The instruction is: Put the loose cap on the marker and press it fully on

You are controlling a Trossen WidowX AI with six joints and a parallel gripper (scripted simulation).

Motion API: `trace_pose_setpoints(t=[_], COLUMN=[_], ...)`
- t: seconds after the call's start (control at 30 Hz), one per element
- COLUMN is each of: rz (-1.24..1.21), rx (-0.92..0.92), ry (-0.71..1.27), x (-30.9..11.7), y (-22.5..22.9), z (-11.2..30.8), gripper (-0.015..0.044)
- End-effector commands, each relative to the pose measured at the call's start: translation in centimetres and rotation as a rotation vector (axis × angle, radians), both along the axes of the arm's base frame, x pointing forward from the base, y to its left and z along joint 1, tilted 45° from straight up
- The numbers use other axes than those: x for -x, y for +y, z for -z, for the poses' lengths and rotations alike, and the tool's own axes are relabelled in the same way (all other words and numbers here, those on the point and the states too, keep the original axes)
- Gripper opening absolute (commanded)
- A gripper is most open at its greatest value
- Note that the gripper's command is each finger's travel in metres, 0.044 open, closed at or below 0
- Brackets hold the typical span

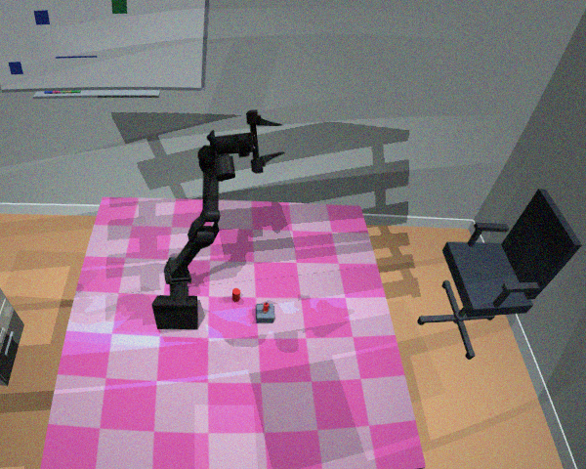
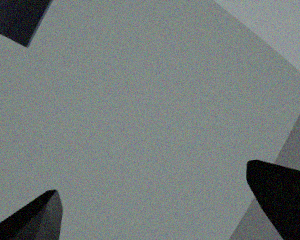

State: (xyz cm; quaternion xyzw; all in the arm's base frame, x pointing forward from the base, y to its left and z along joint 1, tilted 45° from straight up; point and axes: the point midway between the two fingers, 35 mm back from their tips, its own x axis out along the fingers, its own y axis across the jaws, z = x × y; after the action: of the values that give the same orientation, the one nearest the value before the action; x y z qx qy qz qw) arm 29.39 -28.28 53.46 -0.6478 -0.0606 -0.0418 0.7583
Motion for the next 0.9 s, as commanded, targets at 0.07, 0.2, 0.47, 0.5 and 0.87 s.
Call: trace_pose_setpoints(t=[0.07, 0.2, 0.47, 0.5, 0.87], rz=[0.060, 0.255, 0.584, 0.631, 1.081], rx=[0.086, 0.331, 0.822, 0.884, 1.583], ry=[-0.026, -0.125, -0.294, -0.313, -0.496], x=[1.6, 6.4, 13.7, 14.8, 22.0], y=[0.1, 0.5, 4.8, 5.7, 20.2], z=[-1.1, -5.3, -12.1, -13.0, -18.6], gripper=[0.0321, 0.0254, 0.0254, 0.0254, 0.0254])
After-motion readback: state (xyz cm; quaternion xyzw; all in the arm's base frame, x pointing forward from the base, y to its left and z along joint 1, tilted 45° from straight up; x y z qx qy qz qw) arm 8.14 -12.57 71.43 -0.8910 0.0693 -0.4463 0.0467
